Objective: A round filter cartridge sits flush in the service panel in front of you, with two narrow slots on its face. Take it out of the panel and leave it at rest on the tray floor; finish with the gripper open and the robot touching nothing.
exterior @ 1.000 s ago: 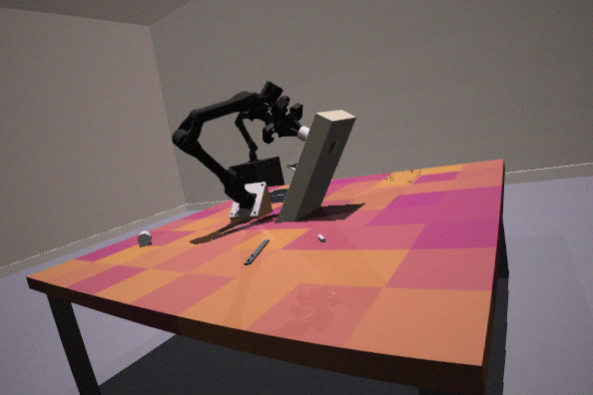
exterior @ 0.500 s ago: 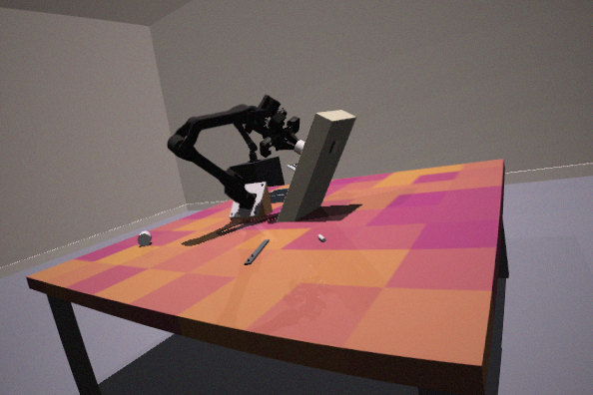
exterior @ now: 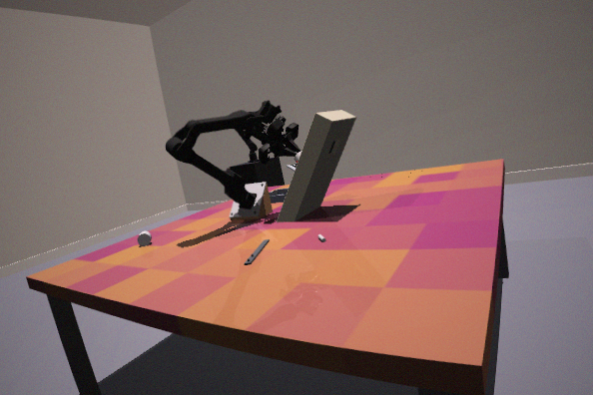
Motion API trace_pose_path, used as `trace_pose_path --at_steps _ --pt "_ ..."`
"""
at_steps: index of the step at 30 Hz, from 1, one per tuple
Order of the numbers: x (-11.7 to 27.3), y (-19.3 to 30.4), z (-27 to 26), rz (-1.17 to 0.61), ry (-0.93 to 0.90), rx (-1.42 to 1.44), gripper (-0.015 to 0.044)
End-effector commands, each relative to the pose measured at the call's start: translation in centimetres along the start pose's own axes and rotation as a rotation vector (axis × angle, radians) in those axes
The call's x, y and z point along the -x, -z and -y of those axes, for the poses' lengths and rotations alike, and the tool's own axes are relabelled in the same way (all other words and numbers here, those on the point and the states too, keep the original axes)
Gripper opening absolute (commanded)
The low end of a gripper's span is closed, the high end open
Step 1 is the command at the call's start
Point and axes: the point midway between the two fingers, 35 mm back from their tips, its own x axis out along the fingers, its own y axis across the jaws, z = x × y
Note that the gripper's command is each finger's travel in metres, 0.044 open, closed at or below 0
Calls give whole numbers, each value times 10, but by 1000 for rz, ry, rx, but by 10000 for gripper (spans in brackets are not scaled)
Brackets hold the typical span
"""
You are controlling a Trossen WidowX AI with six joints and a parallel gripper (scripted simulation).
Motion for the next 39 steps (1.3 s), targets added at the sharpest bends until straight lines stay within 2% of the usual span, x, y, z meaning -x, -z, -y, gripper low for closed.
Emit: trace_pose_path --at_steps 1,6,13,17,29,33,39 --pt "0 -2 -1 3 -1 -6 94" --pt "1 0 1 13 -2 -17 94" --pt "10 -61 -29 13 -2 -18 94" --pt "10 -67 -32 13 -2 -18 94" --pt "57 -120 -60 12 -7 -32 409" --pt "39 -86 -47 -108 30 126 305" --pt "16 -12 -7 -405 100 446 305"
